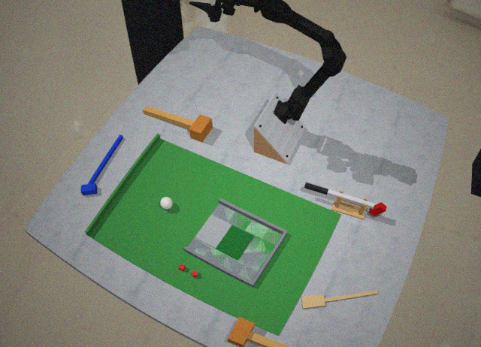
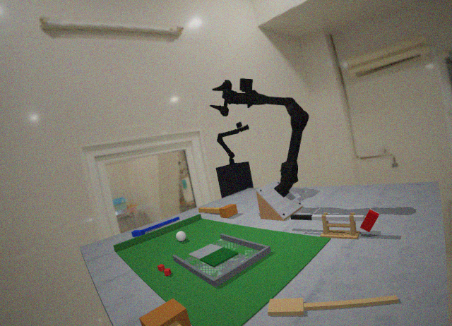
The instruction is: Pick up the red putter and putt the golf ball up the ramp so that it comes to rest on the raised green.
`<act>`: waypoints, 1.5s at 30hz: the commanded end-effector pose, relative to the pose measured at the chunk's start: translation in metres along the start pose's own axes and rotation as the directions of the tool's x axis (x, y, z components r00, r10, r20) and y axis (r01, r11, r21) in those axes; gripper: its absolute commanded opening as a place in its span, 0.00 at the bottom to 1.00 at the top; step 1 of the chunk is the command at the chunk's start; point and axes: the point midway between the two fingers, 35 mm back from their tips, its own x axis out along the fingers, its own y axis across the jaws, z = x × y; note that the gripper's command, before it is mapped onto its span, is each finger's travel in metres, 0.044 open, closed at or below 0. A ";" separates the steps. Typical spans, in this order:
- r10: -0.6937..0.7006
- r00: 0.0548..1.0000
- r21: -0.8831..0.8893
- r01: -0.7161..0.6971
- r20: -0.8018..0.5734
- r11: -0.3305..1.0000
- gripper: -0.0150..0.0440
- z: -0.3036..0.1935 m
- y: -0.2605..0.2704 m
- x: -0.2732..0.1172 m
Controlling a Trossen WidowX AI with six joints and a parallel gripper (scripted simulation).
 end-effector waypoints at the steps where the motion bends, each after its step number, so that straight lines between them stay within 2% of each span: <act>1: 0.131 0.988 -0.054 -0.127 0.086 0.990 1.00 0.051 0.042 0.006; 9: 0.418 0.878 -0.215 -0.373 0.232 0.903 1.00 0.154 0.142 -0.005; 19: 0.728 0.604 -0.453 -0.576 0.324 0.680 1.00 0.249 0.264 -0.073; 26: 0.901 0.303 -0.626 -0.648 0.311 0.434 1.00 0.288 0.346 -0.158; 32: 0.971 0.022 -0.748 -0.633 0.238 0.198 1.00 0.299 0.400 -0.245; 41: 0.927 -0.372 -0.854 -0.498 0.051 -0.153 1.00 0.281 0.444 -0.383; 45: 0.872 -0.489 -0.864 -0.427 -0.029 -0.268 1.00 0.268 0.448 -0.430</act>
